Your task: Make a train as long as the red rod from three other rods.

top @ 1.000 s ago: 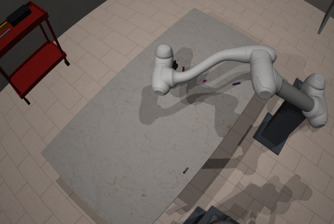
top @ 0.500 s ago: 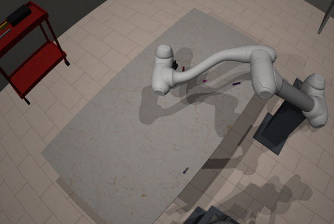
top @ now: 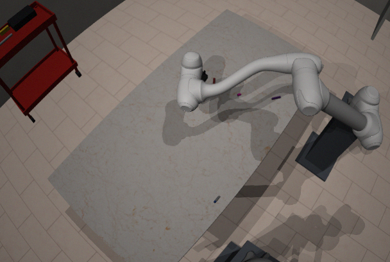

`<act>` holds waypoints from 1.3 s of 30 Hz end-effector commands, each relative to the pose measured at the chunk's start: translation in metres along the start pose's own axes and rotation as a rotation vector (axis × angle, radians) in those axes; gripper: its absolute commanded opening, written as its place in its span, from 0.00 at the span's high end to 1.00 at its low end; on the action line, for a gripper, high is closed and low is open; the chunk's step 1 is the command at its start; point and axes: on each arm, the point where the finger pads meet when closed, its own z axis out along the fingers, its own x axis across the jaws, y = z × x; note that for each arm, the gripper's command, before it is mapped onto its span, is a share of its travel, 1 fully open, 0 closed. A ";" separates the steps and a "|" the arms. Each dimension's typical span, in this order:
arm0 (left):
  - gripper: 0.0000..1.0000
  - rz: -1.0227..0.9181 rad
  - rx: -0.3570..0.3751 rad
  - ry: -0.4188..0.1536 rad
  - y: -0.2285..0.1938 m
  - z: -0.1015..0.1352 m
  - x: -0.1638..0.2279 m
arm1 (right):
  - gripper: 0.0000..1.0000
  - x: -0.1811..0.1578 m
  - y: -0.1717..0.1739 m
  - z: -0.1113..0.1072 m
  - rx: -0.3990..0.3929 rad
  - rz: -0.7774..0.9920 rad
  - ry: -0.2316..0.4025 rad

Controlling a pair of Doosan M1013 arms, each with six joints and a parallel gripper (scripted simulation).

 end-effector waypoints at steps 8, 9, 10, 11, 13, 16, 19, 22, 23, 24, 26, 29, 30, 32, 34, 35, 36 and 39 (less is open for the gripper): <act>0.00 0.000 -0.001 0.000 0.000 0.000 0.000 | 0.76 0.000 0.000 -0.002 -0.002 0.000 -0.001; 0.00 0.000 -0.001 0.000 0.000 0.000 0.000 | 0.76 0.000 0.000 -0.002 -0.002 0.000 -0.001; 0.00 0.000 -0.001 0.000 0.000 0.000 0.000 | 0.76 0.000 0.000 -0.002 -0.002 0.000 -0.001; 0.00 0.000 -0.001 0.000 0.000 0.000 0.000 | 0.76 0.000 0.000 -0.002 -0.002 0.000 -0.001; 0.00 0.000 -0.001 0.000 0.000 0.000 0.000 | 0.76 0.000 0.000 -0.002 -0.002 0.000 -0.001; 0.00 0.000 -0.001 0.000 0.000 0.000 0.000 | 0.76 0.000 0.000 -0.002 -0.002 0.000 -0.001; 0.00 0.000 -0.001 0.000 0.000 0.000 0.000 | 0.76 0.000 0.000 -0.002 -0.002 0.000 -0.001; 0.00 0.000 -0.001 0.000 0.000 0.000 0.000 | 0.76 0.000 0.000 -0.002 -0.002 0.000 -0.001; 0.00 0.000 -0.001 0.000 0.000 0.000 0.000 | 0.76 0.000 0.000 -0.002 -0.002 0.000 -0.001; 0.00 0.000 -0.001 0.000 0.000 0.000 0.000 | 0.76 0.000 0.000 -0.002 -0.002 0.000 -0.001; 0.00 0.000 -0.001 0.000 0.000 0.000 0.000 | 0.76 0.000 0.000 -0.002 -0.002 0.000 -0.001; 0.00 0.000 -0.001 0.000 0.000 0.000 0.000 | 0.76 0.000 0.000 -0.002 -0.002 0.000 -0.001; 0.00 0.000 -0.001 0.000 0.000 0.000 0.000 | 0.76 0.000 0.000 -0.002 -0.002 0.000 -0.001; 0.00 0.000 -0.001 0.000 0.000 0.000 0.000 | 0.76 0.000 0.000 -0.002 -0.002 0.000 -0.001; 0.00 0.000 -0.001 0.000 0.000 0.000 0.000 | 0.76 0.000 0.000 -0.002 -0.002 0.000 -0.001; 0.00 0.000 -0.001 0.000 0.000 0.000 0.000 | 0.76 0.000 0.000 -0.002 -0.002 0.000 -0.001; 0.00 0.000 -0.001 0.000 0.000 0.000 0.000 | 0.76 0.000 0.000 -0.003 -0.002 0.000 -0.001; 0.00 0.000 -0.001 0.000 0.000 0.000 0.000 | 0.76 0.000 0.000 -0.009 -0.002 0.000 -0.001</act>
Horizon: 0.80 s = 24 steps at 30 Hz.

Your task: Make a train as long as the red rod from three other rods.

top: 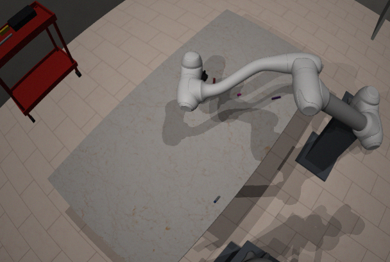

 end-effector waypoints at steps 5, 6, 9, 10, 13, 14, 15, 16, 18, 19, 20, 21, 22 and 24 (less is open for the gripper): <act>0.00 0.000 -0.001 0.000 0.000 0.000 0.000 | 0.76 0.000 0.001 -0.038 -0.003 0.000 -0.002; 0.00 0.000 -0.001 0.000 0.000 0.000 0.000 | 0.76 0.000 0.001 -0.046 -0.003 0.000 -0.002; 0.00 0.000 -0.001 0.000 0.000 0.000 0.000 | 0.76 0.000 0.001 -0.054 -0.003 0.000 -0.002; 0.00 0.000 -0.001 0.000 0.000 0.000 0.000 | 0.76 0.000 0.001 -0.061 -0.003 0.000 -0.002; 0.00 0.000 -0.001 0.000 0.000 0.000 0.000 | 0.76 0.000 0.001 -0.082 -0.003 0.000 -0.002; 0.00 0.000 -0.001 0.000 0.000 0.000 0.000 | 0.76 0.000 0.001 -0.087 -0.003 0.000 -0.002; 0.00 0.000 -0.001 0.000 0.000 0.000 0.000 | 0.76 0.000 0.001 -0.092 -0.003 0.000 -0.002; 0.00 0.000 -0.001 0.000 0.000 0.000 0.000 | 0.76 0.000 0.001 -0.095 -0.003 0.000 -0.002; 0.00 0.000 -0.001 0.000 0.000 0.000 0.000 | 0.76 0.000 0.001 -0.100 -0.003 0.000 -0.002; 0.00 0.000 -0.001 0.000 0.000 0.000 0.000 | 0.76 0.000 0.001 -0.101 -0.003 0.000 -0.002; 0.00 0.000 -0.001 0.000 0.000 0.000 0.000 | 0.76 0.000 0.001 -0.101 -0.003 0.000 -0.002; 0.00 0.000 -0.001 0.000 0.000 0.000 0.000 | 0.76 0.000 0.001 -0.101 -0.003 0.000 -0.002; 0.00 0.000 -0.001 0.000 0.000 0.000 0.000 | 0.76 0.000 0.001 -0.101 -0.003 0.000 -0.002; 0.00 0.000 -0.001 0.000 0.000 0.000 0.000 | 0.76 0.000 0.001 -0.101 -0.003 0.000 -0.002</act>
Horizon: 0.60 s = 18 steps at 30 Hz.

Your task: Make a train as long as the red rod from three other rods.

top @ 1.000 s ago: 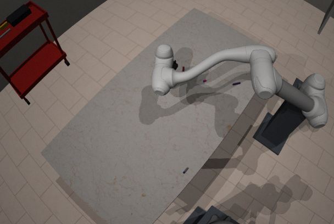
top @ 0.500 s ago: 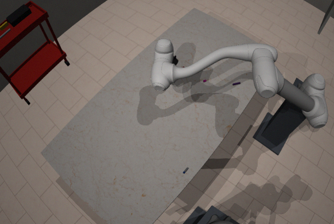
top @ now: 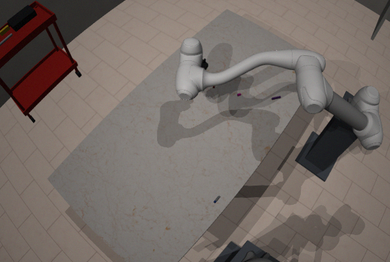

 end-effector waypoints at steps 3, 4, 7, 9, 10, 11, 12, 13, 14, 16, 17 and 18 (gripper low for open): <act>0.00 0.000 -0.001 0.000 0.000 0.000 0.000 | 0.76 0.000 0.000 -0.003 -0.002 0.000 -0.001; 0.00 0.000 -0.001 0.000 0.000 0.000 0.000 | 0.76 0.000 0.000 -0.003 -0.002 0.000 -0.001; 0.00 0.000 -0.001 0.000 0.000 0.000 0.000 | 0.76 0.004 0.004 -0.003 -0.002 -0.002 -0.001; 0.00 0.000 -0.001 0.000 0.000 0.000 0.000 | 0.76 0.029 0.027 -0.003 -0.002 -0.014 -0.001; 0.00 0.000 -0.001 0.000 0.000 0.000 0.000 | 0.76 0.036 0.033 -0.003 -0.002 -0.018 -0.001; 0.00 0.000 -0.001 0.000 0.000 0.000 0.000 | 0.76 0.043 0.039 -0.003 -0.002 -0.021 -0.001; 0.00 0.000 -0.001 0.000 0.000 0.000 0.000 | 0.76 0.051 0.045 -0.003 -0.002 -0.025 -0.001; 0.00 0.000 -0.001 0.000 0.000 0.000 0.000 | 0.76 0.059 0.052 -0.003 -0.002 -0.029 -0.001; 0.00 0.000 -0.001 0.000 0.000 0.000 0.000 | 0.76 0.068 0.059 -0.003 -0.002 -0.032 -0.001; 0.00 0.000 -0.001 0.000 0.000 0.000 0.000 | 0.76 0.084 0.072 -0.003 -0.002 -0.040 -0.001; 0.00 0.000 -0.001 0.000 0.000 0.000 0.000 | 0.76 0.093 0.078 -0.003 -0.002 -0.044 -0.001; 0.00 0.000 -0.001 0.000 0.000 0.000 0.000 | 0.76 0.093 0.078 -0.003 -0.002 -0.044 -0.001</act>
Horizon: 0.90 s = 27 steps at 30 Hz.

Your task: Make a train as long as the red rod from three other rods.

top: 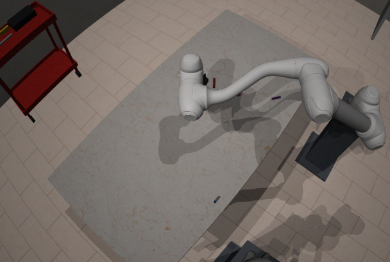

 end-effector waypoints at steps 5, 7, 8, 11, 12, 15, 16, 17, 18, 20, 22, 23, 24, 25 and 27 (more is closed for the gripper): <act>0.00 0.000 -0.001 0.000 0.000 0.000 0.000 | 0.76 0.059 0.048 -0.002 -0.002 -0.027 -0.001; 0.00 0.000 -0.001 0.000 0.000 0.000 0.000 | 0.76 0.077 0.060 -0.002 -0.002 -0.035 -0.001; 0.00 0.000 -0.001 0.000 0.000 0.000 0.000 | 0.76 0.086 0.066 -0.002 -0.002 -0.039 -0.001; 0.00 0.000 -0.001 0.000 0.000 0.000 0.000 | 0.76 0.112 0.083 -0.002 -0.002 -0.050 -0.001; 0.00 0.000 -0.001 0.000 0.000 0.000 0.000 | 0.76 0.121 0.089 -0.002 -0.002 -0.054 -0.001; 0.00 0.000 -0.001 0.000 0.000 0.000 0.000 | 0.76 0.148 0.105 -0.002 -0.002 -0.066 -0.001; 0.00 0.000 -0.001 0.000 0.000 0.000 0.000 | 0.76 0.157 0.110 -0.002 -0.002 -0.069 -0.001; 0.00 0.000 -0.001 0.000 0.000 0.000 0.000 | 0.76 0.157 0.110 -0.002 -0.002 -0.069 -0.001; 0.00 0.000 -0.001 0.000 0.000 0.000 0.000 | 0.76 0.157 0.110 -0.002 -0.002 -0.069 -0.001; 0.00 0.000 -0.001 0.000 0.000 0.000 0.000 | 0.76 0.189 0.128 -0.002 -0.002 -0.083 -0.001; 0.00 0.000 -0.001 0.000 0.000 0.000 0.000 | 0.76 0.205 0.136 -0.002 -0.002 -0.089 -0.001; 0.00 0.000 -0.001 0.000 0.000 0.000 0.000 | 0.76 0.215 0.141 -0.002 -0.002 -0.094 -0.001; 0.00 0.000 -0.001 0.000 0.000 0.000 0.000 | 0.76 0.224 0.146 -0.002 -0.002 -0.097 -0.001; 0.00 0.000 -0.001 0.000 0.000 0.000 0.000 | 0.76 0.234 0.150 -0.002 -0.002 -0.101 -0.001; 0.00 0.000 -0.001 0.000 0.000 0.000 0.000 | 0.76 0.253 0.159 -0.002 -0.002 -0.109 -0.001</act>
